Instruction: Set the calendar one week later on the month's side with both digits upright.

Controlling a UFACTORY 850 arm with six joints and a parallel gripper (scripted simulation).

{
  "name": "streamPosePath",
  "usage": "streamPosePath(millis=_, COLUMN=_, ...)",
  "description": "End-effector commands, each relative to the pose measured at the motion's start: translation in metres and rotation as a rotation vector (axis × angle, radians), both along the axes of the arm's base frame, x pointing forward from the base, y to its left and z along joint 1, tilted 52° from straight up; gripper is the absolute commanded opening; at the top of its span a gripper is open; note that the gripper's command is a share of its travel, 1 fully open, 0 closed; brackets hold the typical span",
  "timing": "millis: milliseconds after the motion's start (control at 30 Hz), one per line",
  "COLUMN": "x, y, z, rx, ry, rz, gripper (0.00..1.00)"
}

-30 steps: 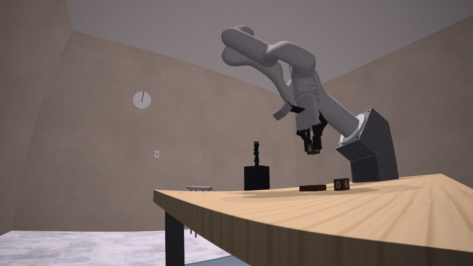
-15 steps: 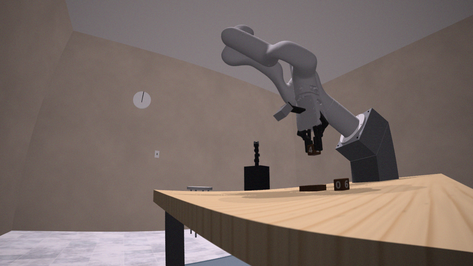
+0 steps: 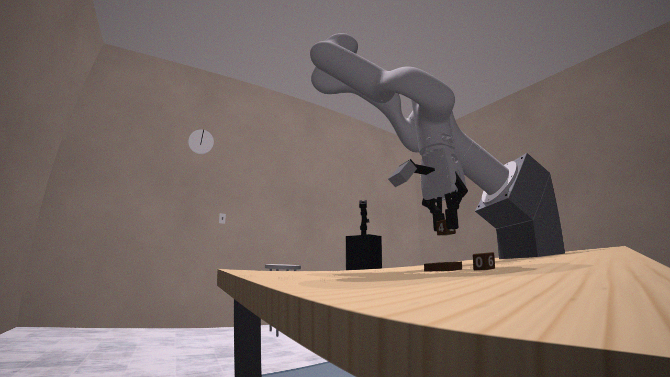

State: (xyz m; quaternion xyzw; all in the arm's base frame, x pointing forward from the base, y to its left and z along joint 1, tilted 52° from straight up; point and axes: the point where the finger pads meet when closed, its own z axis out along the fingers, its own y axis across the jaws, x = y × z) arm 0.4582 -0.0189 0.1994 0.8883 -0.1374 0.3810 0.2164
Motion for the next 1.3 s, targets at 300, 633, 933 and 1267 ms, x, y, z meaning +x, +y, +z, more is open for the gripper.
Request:
streamPosePath(millis=300, x=0.019, y=-0.014, z=-0.018, rx=0.0, ry=-0.003, rz=0.001, gripper=0.27)
streamPosePath(millis=633, x=0.02, y=-0.015, z=-0.019, rx=0.0, ry=-0.003, rz=0.001, gripper=0.27)
streamPosePath(millis=933, x=0.02, y=-0.015, z=-0.019, rx=0.0, ry=-0.003, rz=0.001, gripper=0.27)
streamPosePath(millis=1267, x=0.02, y=-0.015, z=-0.019, rx=0.0, ry=-0.003, rz=0.001, gripper=0.27)
